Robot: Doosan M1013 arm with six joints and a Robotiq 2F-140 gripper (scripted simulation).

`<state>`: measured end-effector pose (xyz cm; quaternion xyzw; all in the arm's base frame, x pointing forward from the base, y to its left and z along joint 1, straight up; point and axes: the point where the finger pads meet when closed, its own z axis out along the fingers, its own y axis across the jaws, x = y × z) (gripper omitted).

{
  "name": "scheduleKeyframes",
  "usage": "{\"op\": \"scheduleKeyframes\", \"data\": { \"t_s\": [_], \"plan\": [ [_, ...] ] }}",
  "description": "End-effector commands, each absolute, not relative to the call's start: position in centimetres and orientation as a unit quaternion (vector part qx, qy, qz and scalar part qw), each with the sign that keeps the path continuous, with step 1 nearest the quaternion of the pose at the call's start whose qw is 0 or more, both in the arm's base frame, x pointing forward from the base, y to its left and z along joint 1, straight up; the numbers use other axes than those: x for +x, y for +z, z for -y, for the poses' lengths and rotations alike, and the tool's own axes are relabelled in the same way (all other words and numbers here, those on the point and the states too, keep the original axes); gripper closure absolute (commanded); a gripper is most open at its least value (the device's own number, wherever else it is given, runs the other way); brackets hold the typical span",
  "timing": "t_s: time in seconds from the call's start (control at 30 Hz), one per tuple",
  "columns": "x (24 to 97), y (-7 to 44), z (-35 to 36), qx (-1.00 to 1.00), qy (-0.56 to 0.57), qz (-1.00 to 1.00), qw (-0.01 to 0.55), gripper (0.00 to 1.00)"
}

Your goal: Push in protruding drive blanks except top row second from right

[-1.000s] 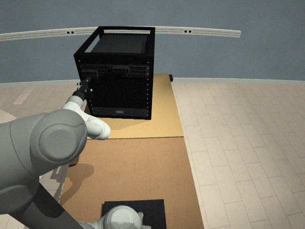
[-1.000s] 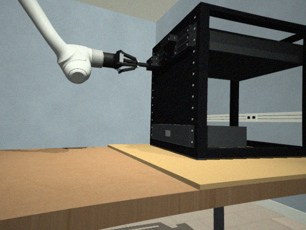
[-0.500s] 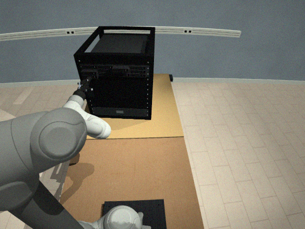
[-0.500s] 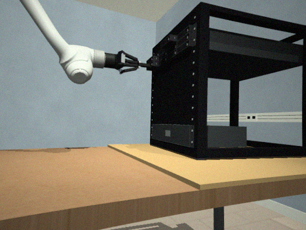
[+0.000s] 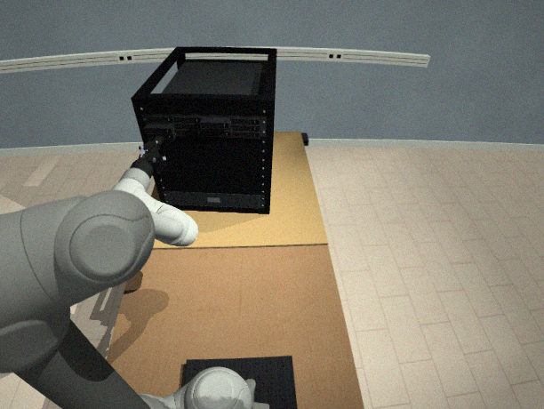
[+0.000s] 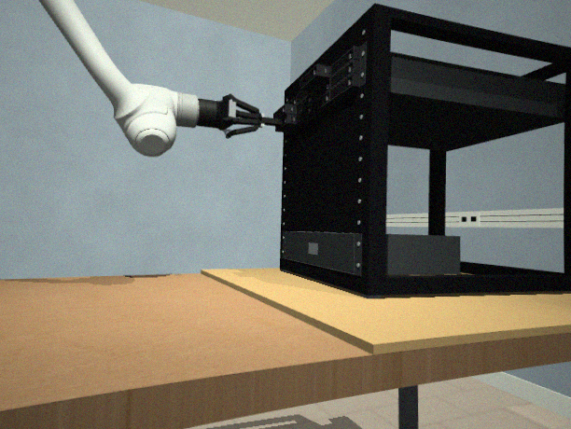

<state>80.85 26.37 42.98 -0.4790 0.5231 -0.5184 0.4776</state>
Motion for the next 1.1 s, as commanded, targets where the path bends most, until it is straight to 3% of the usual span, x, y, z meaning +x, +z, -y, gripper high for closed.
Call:
{"op": "scheduleKeyframes", "data": {
  "t_s": [0.0,1.07],
  "plan": [
    [81.6,43.3,-26.5,-0.479,-0.517,-0.522,0.480,0.90],
    [82.7,43.3,-26.4,-0.479,-0.517,-0.522,0.480,0.90]
  ]
}}
